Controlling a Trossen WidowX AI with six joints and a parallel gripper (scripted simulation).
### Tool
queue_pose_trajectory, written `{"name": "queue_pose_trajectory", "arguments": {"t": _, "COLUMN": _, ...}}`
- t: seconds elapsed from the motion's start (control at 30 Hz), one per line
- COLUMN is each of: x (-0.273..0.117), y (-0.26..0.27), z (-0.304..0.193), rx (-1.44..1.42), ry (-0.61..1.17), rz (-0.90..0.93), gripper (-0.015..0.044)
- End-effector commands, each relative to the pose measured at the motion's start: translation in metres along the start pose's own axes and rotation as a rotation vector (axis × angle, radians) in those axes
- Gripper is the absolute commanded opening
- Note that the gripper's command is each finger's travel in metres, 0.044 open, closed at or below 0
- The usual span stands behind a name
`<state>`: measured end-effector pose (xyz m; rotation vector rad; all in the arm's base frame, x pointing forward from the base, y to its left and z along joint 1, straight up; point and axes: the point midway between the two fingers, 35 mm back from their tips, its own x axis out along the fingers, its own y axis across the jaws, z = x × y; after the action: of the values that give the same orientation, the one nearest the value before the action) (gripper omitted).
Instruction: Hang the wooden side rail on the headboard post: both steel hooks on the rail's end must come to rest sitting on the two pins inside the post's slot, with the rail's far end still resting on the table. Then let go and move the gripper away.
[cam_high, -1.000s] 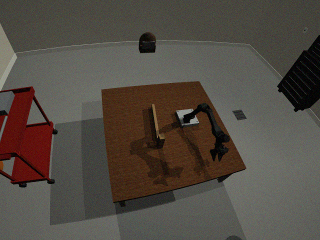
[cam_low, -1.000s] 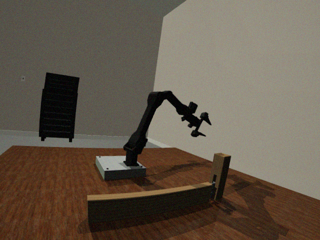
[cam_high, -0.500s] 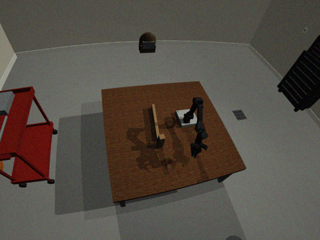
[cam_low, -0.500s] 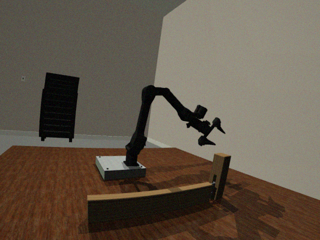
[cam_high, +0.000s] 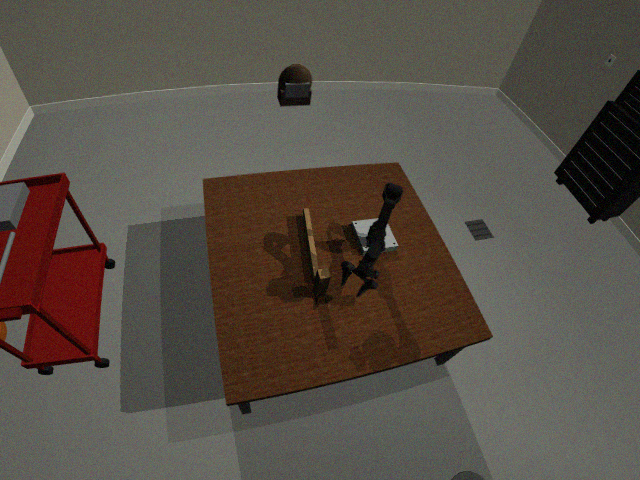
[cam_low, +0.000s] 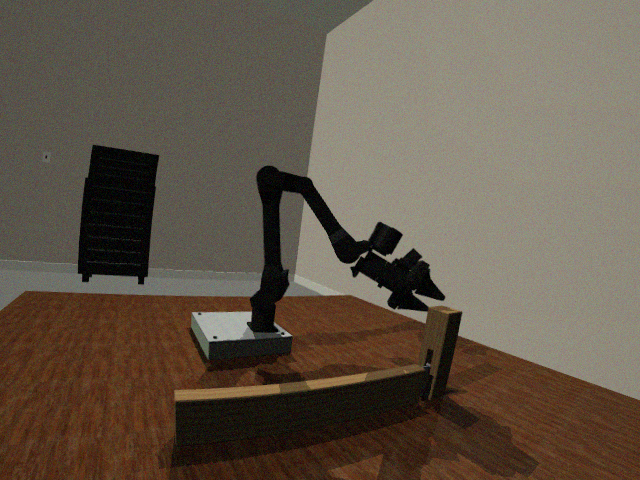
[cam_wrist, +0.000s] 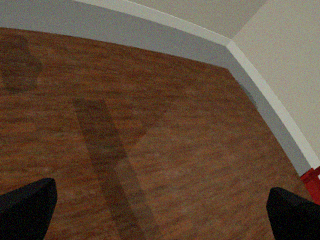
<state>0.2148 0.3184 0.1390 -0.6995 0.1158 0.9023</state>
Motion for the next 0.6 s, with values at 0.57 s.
{"name": "queue_pose_trajectory", "arguments": {"t": 0.57, "x": -0.082, "y": -0.044, "z": -0.154, "rx": 0.72, "ry": 0.036, "rz": -0.252, "gripper": 0.044}}
